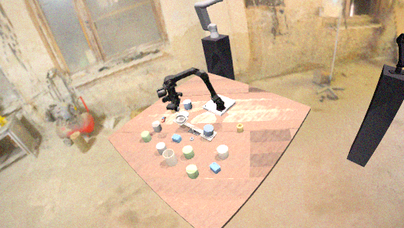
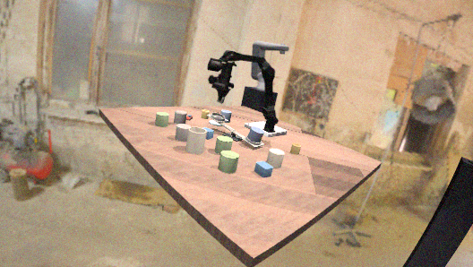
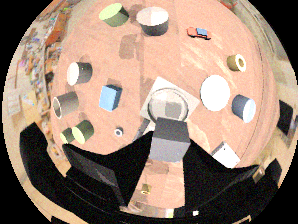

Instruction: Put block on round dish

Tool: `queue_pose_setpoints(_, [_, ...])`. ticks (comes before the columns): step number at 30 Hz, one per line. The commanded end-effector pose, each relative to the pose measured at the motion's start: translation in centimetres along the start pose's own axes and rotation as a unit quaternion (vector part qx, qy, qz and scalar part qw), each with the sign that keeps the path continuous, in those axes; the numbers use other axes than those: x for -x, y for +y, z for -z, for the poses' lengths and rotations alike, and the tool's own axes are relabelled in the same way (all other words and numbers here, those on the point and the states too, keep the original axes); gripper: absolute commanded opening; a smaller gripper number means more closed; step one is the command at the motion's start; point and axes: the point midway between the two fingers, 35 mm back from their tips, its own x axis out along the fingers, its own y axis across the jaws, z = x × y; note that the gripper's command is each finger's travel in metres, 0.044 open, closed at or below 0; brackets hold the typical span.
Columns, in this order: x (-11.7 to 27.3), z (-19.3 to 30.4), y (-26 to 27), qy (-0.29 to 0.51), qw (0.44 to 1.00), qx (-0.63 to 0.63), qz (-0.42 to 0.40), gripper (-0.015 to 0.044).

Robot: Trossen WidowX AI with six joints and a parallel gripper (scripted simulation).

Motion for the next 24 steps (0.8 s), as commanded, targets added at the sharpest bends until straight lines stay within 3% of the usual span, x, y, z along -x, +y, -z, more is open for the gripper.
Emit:
queue_pose_setpoints(1, [0.3, -0.2, -0.3, 0.000, 1.000, -0.001, 0.000, 0.0000])
queue_pose_setpoints(24, [-8.3, -4.7, -11.6, -0.002, 1.000, -0.001, 0.006, 0.0000])
